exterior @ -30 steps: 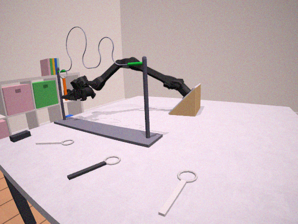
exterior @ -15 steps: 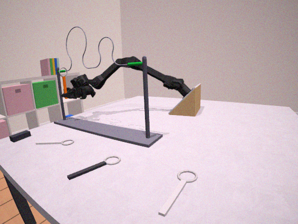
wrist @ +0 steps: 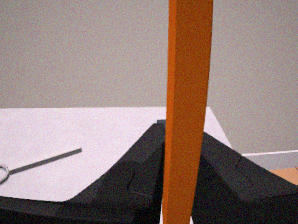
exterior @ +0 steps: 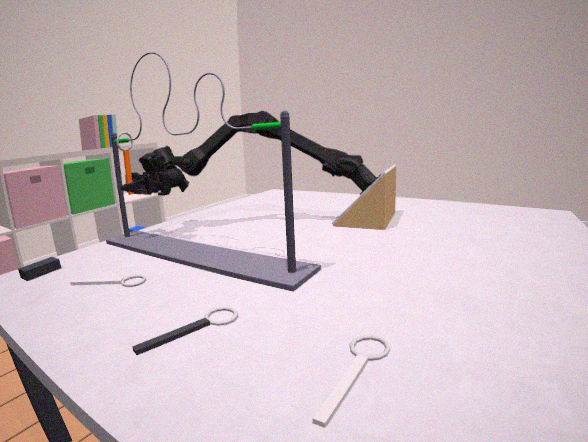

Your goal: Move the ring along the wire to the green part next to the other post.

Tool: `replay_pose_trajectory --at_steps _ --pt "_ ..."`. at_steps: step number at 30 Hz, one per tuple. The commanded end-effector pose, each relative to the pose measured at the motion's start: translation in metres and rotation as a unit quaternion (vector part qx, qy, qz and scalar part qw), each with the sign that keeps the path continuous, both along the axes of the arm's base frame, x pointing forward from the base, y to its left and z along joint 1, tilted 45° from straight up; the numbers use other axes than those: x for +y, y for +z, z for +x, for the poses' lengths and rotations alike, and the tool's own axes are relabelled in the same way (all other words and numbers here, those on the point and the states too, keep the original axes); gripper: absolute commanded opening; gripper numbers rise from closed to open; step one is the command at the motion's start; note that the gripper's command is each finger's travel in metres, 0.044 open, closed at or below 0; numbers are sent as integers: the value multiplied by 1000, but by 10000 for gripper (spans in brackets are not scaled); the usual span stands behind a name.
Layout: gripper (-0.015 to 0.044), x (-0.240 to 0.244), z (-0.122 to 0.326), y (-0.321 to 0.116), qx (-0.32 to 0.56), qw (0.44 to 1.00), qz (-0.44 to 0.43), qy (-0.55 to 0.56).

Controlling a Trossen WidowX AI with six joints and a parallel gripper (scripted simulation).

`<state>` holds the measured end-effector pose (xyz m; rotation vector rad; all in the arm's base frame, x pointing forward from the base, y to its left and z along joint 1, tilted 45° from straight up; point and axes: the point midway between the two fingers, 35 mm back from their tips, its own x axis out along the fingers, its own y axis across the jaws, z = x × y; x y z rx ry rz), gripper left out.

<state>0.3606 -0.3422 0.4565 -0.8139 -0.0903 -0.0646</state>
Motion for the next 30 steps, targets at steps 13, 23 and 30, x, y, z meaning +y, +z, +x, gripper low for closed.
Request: replay_pose_trajectory --at_steps 13,23,30 --pt "-150 5 -3 -2 6 1000 -3 -10" --pt "-150 16 -23 -9 66 995 7 -74" --pt "-150 24 -36 -13 108 987 16 -116"
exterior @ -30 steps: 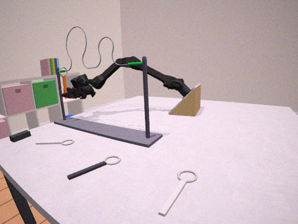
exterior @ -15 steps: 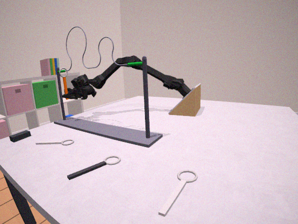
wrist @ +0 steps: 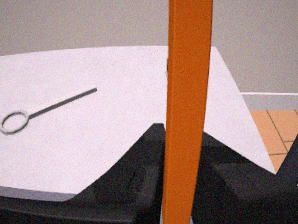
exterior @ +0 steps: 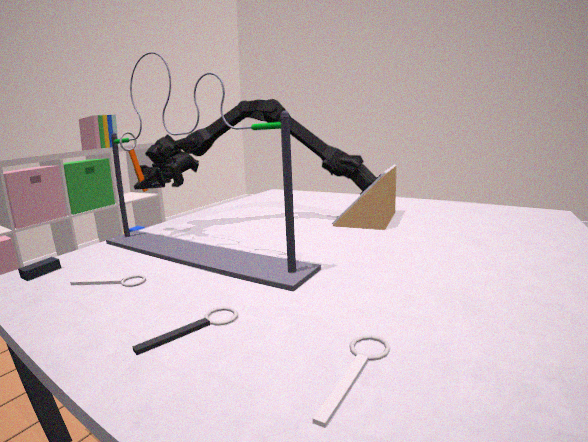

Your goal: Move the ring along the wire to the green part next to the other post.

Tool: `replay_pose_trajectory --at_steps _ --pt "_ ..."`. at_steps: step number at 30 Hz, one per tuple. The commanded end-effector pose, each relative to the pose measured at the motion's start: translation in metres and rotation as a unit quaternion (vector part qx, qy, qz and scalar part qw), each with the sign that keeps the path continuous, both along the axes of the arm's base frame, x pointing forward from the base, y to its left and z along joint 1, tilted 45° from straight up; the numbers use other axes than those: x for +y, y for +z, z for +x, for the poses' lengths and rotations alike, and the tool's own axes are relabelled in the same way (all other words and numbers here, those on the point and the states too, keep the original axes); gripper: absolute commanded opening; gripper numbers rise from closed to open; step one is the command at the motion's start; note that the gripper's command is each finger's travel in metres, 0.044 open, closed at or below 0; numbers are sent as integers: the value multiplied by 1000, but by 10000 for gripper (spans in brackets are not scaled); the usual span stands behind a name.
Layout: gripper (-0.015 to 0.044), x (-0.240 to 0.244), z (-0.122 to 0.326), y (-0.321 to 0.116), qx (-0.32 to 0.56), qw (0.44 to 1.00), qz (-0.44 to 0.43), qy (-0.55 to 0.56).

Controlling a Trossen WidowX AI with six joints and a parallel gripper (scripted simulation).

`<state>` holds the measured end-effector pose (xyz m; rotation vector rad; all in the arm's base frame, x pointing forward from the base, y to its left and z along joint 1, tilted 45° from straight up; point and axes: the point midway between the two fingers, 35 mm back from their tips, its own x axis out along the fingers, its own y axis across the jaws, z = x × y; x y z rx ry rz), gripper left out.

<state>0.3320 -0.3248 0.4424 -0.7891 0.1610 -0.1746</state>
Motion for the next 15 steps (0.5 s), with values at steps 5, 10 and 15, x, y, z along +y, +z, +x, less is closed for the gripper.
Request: replay_pose_trajectory --at_steps 5,10,15 --pt "-150 14 -17 -2 48 998 9 -49" --pt "-150 23 -26 -4 79 994 23 -78" --pt "-150 32 -29 -11 92 991 47 -84"
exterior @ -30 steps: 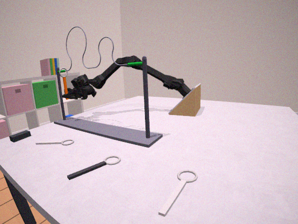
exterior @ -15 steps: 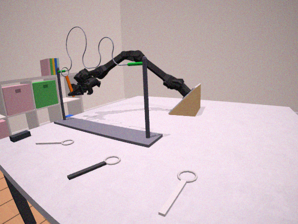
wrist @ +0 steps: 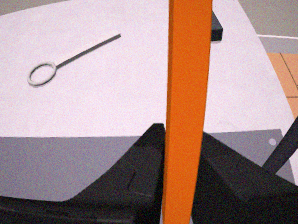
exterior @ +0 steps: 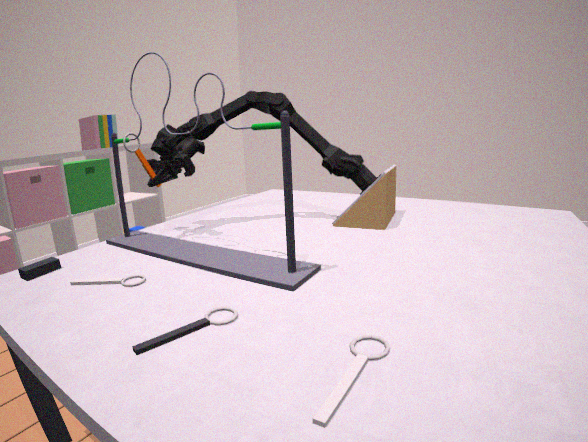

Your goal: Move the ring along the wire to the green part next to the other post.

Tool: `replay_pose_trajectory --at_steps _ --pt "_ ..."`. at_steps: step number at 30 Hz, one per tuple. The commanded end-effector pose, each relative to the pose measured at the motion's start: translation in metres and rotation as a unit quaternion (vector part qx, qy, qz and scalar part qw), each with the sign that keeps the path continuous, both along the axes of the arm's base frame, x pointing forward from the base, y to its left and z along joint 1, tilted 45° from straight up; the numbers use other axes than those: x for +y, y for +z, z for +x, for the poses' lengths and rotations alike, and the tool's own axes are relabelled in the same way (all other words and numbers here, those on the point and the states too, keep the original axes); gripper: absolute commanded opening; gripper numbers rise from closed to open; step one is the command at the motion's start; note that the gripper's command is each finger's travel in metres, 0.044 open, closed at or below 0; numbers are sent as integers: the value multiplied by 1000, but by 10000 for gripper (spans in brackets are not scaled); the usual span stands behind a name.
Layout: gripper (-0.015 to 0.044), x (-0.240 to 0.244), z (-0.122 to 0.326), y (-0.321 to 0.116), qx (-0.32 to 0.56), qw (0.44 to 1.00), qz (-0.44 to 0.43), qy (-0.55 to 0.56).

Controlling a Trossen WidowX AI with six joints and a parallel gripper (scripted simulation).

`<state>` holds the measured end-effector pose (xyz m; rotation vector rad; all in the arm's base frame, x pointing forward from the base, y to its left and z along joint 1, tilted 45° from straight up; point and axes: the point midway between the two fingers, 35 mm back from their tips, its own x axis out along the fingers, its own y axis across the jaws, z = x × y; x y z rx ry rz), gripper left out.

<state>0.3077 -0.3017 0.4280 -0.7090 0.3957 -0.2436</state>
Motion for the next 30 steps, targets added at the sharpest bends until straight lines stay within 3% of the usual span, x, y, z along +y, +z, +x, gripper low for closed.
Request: replay_pose_trajectory --at_steps 1,30 --pt "-150 10 -4 2 3 1000 11 -6" --pt "-150 84 2 -37 -4 958 285 26"
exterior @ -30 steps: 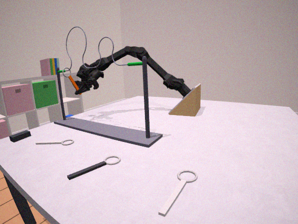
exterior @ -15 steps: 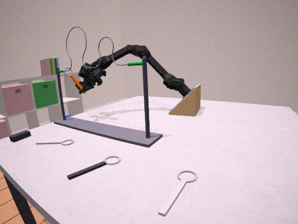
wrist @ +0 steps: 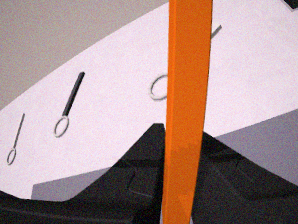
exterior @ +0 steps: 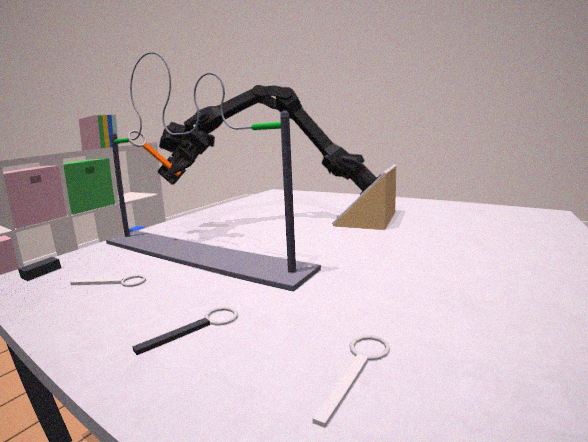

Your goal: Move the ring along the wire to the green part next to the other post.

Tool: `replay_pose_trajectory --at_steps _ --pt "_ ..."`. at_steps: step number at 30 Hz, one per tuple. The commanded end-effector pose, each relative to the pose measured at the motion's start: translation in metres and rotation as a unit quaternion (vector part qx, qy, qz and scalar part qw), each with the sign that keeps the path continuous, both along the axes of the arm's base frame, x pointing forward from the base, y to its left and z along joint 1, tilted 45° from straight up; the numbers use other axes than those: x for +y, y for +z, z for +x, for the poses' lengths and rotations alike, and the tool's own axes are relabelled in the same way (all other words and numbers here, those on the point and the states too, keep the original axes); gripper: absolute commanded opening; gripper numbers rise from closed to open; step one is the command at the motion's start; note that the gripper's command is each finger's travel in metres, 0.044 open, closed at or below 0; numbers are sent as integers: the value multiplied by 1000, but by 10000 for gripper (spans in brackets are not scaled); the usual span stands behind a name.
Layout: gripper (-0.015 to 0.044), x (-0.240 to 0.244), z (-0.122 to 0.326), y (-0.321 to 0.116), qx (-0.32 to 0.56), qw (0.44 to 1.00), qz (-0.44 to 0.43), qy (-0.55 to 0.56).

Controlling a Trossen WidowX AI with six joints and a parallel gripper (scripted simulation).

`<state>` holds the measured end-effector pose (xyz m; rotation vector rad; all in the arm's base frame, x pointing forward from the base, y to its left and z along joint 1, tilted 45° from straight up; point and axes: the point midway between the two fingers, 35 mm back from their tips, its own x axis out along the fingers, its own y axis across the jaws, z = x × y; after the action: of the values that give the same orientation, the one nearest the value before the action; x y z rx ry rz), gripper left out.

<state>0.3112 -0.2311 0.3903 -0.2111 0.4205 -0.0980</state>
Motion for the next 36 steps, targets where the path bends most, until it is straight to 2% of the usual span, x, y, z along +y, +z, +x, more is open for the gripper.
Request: replay_pose_trajectory --at_steps 1,22,36 --pt "-150 16 -1 0 -5 999 41 7" --pt "-150 70 0 2 -13 973 231 26" --pt "-150 95 0 11 -16 946 323 34"
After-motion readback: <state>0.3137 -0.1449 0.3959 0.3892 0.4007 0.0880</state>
